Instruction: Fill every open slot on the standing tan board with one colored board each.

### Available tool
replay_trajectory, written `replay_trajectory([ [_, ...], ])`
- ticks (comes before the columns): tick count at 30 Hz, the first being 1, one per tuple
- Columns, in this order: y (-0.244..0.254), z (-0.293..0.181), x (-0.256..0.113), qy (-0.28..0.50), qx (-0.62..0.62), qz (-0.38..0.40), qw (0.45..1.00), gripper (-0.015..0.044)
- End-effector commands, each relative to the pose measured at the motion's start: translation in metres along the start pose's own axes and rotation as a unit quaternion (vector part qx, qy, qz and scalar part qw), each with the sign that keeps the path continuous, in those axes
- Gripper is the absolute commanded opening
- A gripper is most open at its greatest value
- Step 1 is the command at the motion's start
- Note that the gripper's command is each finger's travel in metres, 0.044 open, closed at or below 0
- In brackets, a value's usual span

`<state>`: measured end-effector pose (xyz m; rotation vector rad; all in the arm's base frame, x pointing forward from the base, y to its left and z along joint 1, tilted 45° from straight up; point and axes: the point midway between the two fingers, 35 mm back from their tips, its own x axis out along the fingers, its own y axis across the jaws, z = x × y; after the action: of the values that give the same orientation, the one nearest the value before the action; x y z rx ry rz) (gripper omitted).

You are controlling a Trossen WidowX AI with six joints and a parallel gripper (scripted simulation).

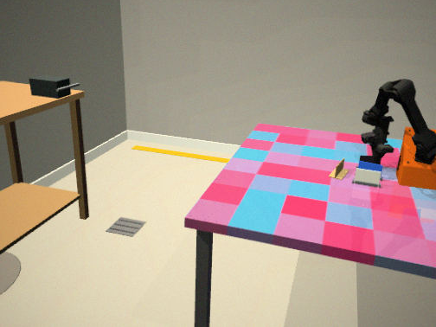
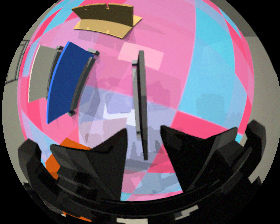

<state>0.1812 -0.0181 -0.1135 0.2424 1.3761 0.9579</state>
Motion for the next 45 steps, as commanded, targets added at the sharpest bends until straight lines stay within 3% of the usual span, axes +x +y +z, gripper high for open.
replay_trajectory([
  [1, 0.001, 0.000, 0.007, -0.003, 0.004, 0.002, 1.000, 0.0181],
  [13, 0.001, 0.000, 0.023, -0.003, 0.004, 0.003, 1.000, 0.0181],
  [20, 0.001, 0.000, 0.023, -0.003, 0.004, 0.003, 1.000, 0.0000],
  [32, 0.001, 0.000, 0.022, -0.003, 0.004, 0.003, 1.000, 0.0000],
  [45, 0.000, 0.000, -0.002, -0.003, 0.004, 0.002, 1.000, 0.0000],
])
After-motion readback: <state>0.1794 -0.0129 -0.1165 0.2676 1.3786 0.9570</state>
